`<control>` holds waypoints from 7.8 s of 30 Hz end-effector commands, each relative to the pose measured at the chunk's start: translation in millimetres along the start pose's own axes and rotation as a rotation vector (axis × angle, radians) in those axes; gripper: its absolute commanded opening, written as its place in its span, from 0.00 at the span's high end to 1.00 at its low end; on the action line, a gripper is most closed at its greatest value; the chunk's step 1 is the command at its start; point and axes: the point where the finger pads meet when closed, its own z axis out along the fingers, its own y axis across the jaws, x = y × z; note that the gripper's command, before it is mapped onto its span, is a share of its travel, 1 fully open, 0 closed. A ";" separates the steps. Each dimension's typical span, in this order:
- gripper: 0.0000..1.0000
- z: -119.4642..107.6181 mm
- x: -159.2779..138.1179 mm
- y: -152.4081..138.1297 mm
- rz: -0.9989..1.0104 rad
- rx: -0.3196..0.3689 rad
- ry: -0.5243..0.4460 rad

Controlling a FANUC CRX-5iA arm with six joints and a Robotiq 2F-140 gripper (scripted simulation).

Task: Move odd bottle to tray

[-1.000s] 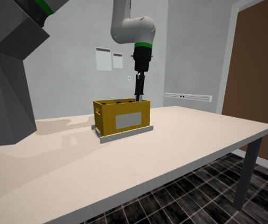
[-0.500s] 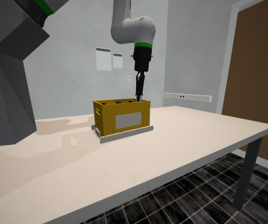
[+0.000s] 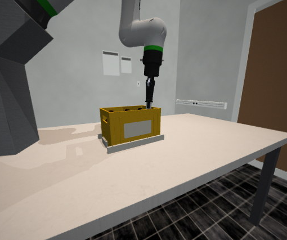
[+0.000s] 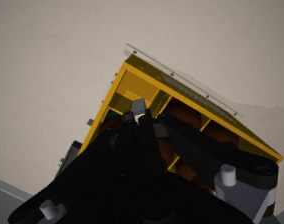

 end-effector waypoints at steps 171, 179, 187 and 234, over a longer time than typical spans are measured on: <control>0.90 -81.0 -31.9 -27.3 0.002 -0.006 0.079; 0.90 -80.5 -71.6 -63.6 -0.001 -0.007 0.082; 0.56 -80.5 -71.6 -63.6 -0.001 -0.007 0.082; 0.56 -75.2 -71.2 -63.6 0.000 -0.007 0.081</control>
